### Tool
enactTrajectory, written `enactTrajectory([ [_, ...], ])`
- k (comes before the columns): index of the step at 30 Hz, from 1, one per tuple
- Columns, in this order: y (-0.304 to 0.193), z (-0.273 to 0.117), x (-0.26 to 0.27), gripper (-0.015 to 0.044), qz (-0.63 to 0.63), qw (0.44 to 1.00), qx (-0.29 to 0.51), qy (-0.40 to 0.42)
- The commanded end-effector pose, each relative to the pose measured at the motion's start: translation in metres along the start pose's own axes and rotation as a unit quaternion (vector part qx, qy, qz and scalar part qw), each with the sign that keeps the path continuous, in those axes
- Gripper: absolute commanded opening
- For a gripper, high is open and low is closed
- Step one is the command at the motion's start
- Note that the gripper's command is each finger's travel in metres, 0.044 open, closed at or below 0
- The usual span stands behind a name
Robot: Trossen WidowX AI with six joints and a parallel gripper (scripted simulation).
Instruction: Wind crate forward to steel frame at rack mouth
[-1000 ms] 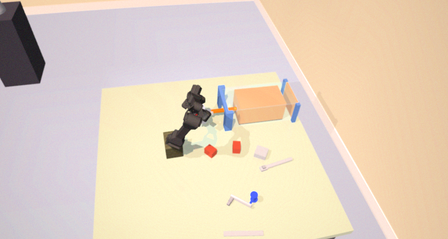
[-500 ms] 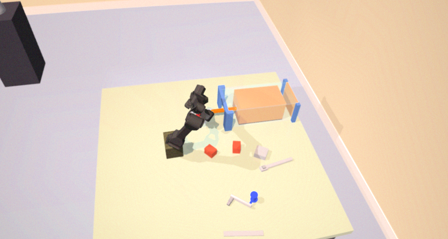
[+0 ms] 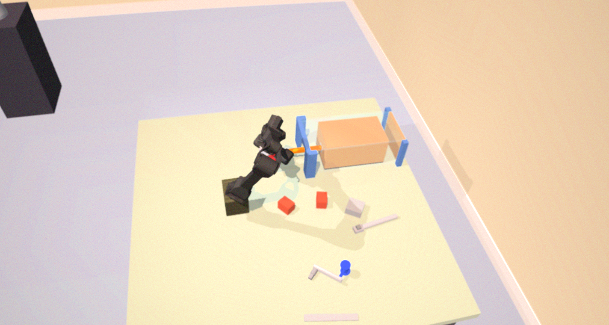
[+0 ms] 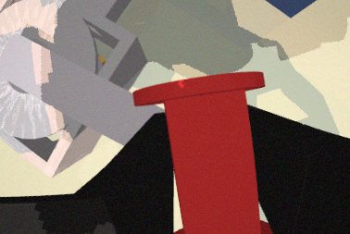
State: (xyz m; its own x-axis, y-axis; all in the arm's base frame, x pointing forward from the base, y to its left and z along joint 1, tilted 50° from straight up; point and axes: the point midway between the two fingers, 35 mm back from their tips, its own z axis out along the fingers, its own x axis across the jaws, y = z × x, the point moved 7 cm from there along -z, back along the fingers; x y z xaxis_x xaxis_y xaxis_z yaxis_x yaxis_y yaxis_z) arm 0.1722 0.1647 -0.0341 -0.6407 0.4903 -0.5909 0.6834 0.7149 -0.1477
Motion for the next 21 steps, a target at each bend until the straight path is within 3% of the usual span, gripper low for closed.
enactTrajectory([
  [1, 0.009, 0.007, -0.006, 0.0, 0.013, 1.0, -0.004, -0.008],
  [21, 0.027, 0.015, -0.013, 0.0, 0.013, 1.0, -0.004, -0.009],
])
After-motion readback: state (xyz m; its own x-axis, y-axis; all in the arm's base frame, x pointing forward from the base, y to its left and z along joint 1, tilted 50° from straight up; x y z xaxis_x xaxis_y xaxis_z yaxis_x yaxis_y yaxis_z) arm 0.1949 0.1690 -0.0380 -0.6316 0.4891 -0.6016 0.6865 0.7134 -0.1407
